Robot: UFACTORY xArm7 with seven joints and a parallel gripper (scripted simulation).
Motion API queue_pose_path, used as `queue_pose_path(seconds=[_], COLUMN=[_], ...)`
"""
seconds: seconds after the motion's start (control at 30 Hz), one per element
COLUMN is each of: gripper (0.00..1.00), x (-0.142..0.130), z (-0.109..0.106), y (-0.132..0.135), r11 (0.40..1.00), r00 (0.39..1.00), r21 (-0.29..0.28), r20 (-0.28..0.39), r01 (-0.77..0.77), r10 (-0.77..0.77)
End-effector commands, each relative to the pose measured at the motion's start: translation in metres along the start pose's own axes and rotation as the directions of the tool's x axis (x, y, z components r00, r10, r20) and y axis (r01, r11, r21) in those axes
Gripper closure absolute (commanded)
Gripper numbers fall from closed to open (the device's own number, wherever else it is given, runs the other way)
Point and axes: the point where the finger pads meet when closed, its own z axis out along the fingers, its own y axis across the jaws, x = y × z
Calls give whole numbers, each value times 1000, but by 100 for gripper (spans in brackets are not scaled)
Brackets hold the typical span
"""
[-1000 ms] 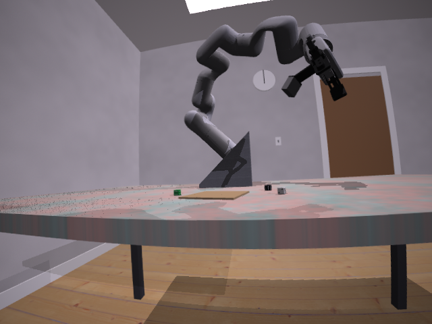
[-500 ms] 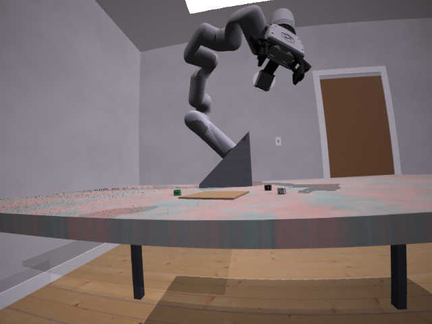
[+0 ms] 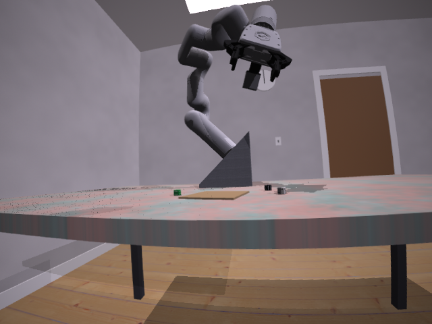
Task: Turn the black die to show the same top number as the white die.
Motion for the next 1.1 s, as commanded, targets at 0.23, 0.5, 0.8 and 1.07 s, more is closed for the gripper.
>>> queue_pose_path(seconds=[0.23, 0.5, 0.8, 1.07], gripper=[0, 0, 0, 0], x=[6, 25, 25, 75], z=[6, 18, 18, 43], y=[-30, -66, -66, -118], r11=[995, 972, 972, 878], r00=[995, 970, 970, 864], r21=[1, 3, 3, 18], r20=[-19, -65, -65, -170], r01=[-95, -237, -237, -479], r10=[95, 236, 236, 474])
